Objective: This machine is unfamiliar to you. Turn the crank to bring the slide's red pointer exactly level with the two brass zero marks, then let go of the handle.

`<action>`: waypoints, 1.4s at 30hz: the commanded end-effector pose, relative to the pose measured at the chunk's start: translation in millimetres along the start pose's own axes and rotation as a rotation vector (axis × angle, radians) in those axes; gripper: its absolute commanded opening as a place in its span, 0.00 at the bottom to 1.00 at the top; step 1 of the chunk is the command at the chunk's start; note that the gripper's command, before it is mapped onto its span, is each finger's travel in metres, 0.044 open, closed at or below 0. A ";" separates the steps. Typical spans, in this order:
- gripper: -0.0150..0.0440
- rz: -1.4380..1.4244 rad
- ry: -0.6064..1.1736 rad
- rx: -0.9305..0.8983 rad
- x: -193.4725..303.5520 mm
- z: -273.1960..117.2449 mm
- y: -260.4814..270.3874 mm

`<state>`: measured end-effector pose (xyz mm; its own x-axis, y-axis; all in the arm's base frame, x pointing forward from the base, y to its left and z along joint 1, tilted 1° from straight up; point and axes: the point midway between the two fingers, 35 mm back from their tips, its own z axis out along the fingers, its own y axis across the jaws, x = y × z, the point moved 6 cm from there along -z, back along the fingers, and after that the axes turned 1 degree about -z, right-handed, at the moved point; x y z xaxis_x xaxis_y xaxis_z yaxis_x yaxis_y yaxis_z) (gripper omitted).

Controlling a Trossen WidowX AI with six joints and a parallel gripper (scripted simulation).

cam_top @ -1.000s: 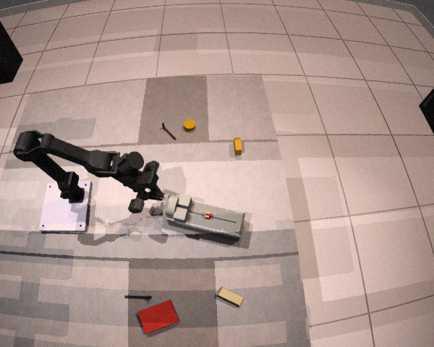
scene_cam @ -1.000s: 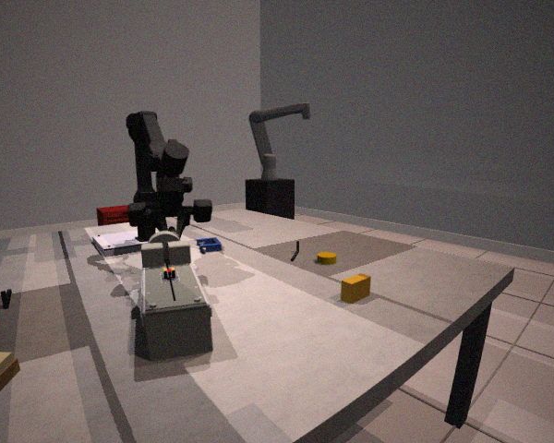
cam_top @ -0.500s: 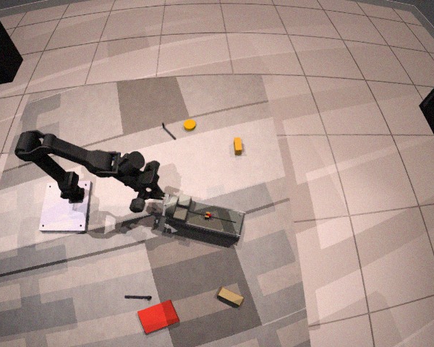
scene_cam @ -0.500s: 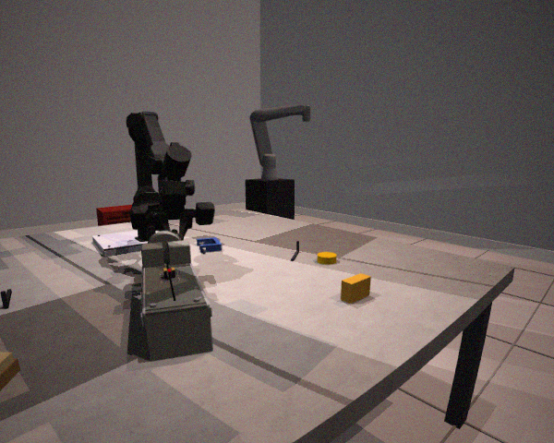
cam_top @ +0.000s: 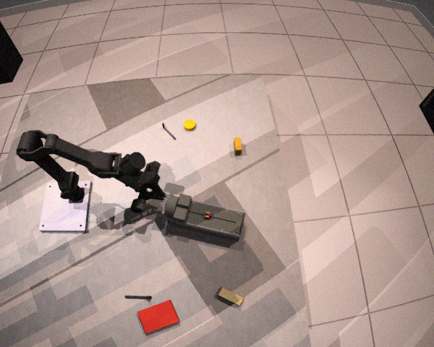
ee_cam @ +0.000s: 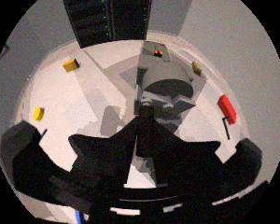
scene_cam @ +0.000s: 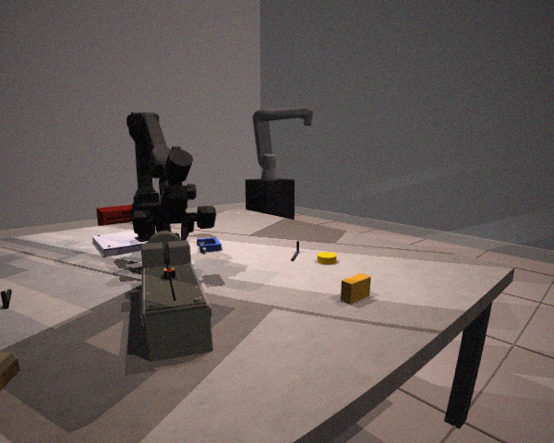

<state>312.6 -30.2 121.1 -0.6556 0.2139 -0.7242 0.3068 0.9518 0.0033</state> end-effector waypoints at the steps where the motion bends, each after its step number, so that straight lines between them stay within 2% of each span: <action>1: 0.25 -0.001 0.015 -0.004 5.6 6.8 1.8; 42: 0.25 -0.002 0.015 -0.003 22.1 22.7 -11.1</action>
<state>310.8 -36.5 96.1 -0.6558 0.2133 -0.7242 0.2961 0.9551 0.0132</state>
